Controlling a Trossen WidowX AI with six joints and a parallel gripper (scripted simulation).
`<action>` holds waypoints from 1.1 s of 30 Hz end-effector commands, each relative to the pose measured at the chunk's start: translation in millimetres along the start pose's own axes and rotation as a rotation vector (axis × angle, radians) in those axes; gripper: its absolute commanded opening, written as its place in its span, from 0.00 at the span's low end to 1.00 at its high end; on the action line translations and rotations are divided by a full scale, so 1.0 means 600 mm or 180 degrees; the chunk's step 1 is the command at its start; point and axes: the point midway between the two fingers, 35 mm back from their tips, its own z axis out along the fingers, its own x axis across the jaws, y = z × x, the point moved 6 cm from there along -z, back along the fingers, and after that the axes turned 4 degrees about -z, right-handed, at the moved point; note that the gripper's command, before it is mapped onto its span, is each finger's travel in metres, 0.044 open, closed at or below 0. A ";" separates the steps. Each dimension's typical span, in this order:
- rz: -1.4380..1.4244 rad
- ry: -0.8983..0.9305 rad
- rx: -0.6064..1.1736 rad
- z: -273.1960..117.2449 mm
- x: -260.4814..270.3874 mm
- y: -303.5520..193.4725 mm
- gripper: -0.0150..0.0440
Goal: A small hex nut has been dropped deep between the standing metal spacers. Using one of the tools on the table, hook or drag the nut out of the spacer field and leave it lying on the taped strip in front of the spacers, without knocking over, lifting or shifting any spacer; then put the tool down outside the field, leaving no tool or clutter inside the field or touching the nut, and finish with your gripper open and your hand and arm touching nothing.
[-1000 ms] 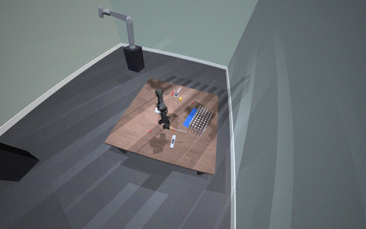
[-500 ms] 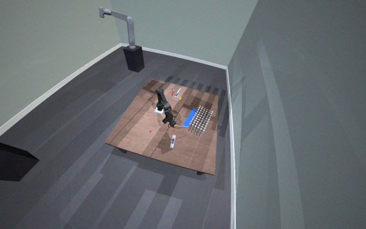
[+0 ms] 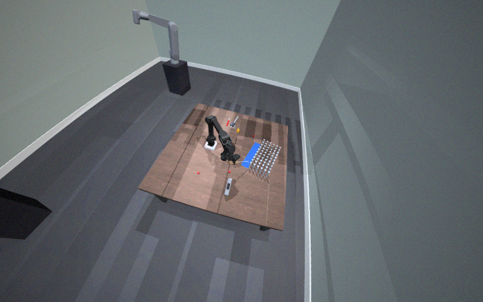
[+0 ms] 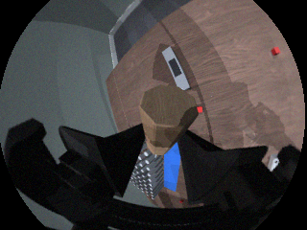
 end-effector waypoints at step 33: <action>-0.3489 0.0107 0.0158 -0.020 0.005 -0.182 0.25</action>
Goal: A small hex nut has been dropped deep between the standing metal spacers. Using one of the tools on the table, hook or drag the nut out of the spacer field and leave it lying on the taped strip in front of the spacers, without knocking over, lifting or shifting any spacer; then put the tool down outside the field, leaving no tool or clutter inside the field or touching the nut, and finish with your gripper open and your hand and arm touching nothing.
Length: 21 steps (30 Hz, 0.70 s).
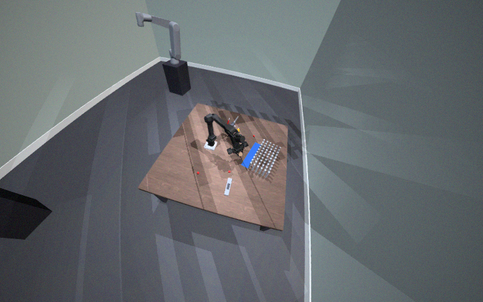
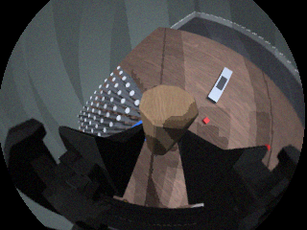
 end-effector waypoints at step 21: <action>-0.2532 0.0062 0.0112 -0.009 0.074 -0.076 0.25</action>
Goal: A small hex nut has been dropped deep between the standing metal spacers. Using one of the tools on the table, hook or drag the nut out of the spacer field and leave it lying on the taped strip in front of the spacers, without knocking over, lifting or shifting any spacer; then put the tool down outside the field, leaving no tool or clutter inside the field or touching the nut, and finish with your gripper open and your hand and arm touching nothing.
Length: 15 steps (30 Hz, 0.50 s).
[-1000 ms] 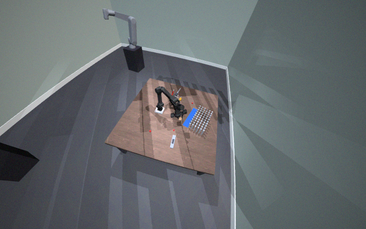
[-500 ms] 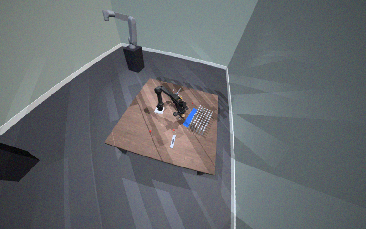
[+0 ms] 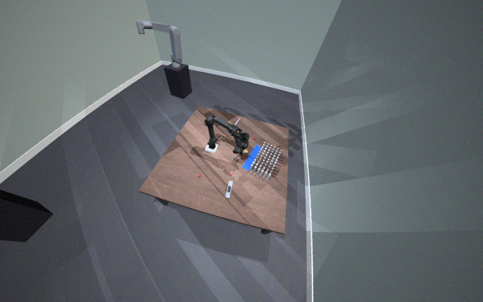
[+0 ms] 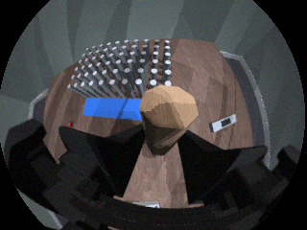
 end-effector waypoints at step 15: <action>-0.1926 0.0049 0.0026 -0.012 0.076 -0.017 0.25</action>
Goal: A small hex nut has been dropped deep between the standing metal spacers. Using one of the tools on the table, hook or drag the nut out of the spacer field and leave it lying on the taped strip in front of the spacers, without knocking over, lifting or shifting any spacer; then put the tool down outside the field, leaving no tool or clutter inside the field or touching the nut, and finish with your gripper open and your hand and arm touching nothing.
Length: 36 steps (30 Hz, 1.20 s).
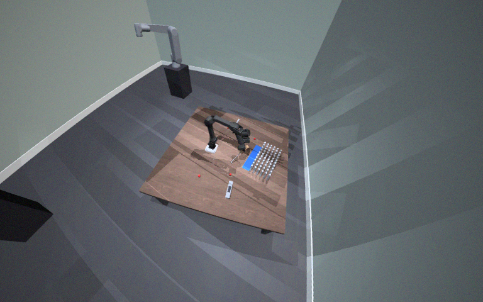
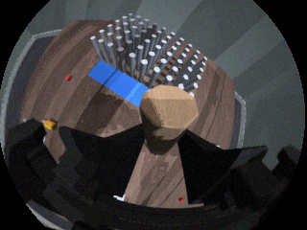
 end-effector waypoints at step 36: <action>-0.4238 -0.0002 -0.0082 -0.041 0.157 0.016 0.25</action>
